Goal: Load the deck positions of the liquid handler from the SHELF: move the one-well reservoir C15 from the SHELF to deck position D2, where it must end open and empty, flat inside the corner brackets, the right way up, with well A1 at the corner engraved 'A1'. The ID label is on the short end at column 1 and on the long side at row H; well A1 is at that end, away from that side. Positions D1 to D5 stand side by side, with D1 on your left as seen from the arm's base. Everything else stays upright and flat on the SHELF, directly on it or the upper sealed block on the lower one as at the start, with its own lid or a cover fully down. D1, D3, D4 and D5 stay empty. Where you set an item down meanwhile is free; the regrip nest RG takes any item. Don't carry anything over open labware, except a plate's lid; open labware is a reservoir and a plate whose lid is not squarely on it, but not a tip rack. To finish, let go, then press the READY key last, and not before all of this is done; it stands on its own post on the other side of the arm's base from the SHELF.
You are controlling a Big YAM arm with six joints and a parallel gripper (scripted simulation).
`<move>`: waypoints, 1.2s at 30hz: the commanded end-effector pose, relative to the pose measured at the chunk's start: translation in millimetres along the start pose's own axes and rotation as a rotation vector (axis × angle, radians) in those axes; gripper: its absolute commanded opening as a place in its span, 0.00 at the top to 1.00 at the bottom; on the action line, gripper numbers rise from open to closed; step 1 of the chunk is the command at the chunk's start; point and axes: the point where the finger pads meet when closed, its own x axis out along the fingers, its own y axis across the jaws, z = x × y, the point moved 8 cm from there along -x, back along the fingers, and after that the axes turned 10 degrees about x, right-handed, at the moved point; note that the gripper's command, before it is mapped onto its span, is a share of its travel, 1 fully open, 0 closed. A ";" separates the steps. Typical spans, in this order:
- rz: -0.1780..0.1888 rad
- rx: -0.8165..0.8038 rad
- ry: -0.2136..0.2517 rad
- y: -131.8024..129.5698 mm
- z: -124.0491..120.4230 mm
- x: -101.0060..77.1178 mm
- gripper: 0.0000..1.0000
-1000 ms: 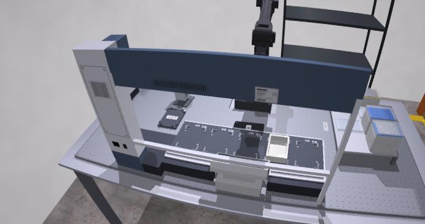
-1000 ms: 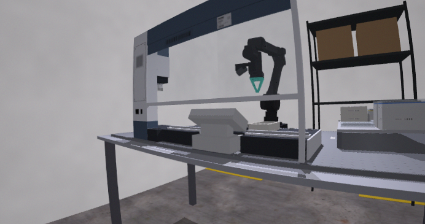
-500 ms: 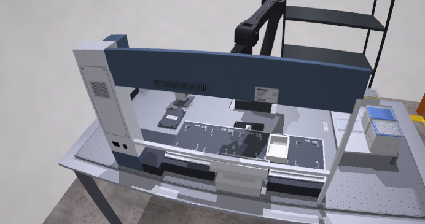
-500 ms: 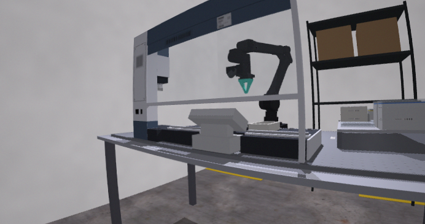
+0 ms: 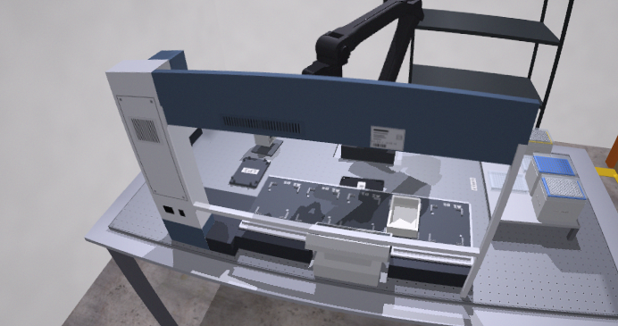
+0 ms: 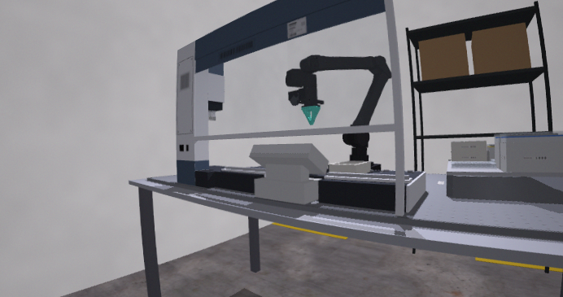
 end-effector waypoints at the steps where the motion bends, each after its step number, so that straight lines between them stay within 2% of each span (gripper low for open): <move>1: 0.076 -0.028 -0.023 20.3 19.7 -25.0 1.00; 12: 0.072 -0.028 -0.034 36.3 75.3 -25.0 1.00; 14: 0.072 -0.028 -0.034 36.3 75.3 -25.0 1.00; 29: 0.066 -0.027 -0.044 57.7 150.1 -24.8 1.00; 31: 0.066 -0.027 -0.044 57.7 150.1 -24.8 1.00; 36: 0.065 -0.027 -0.047 64.7 174.8 -24.8 1.00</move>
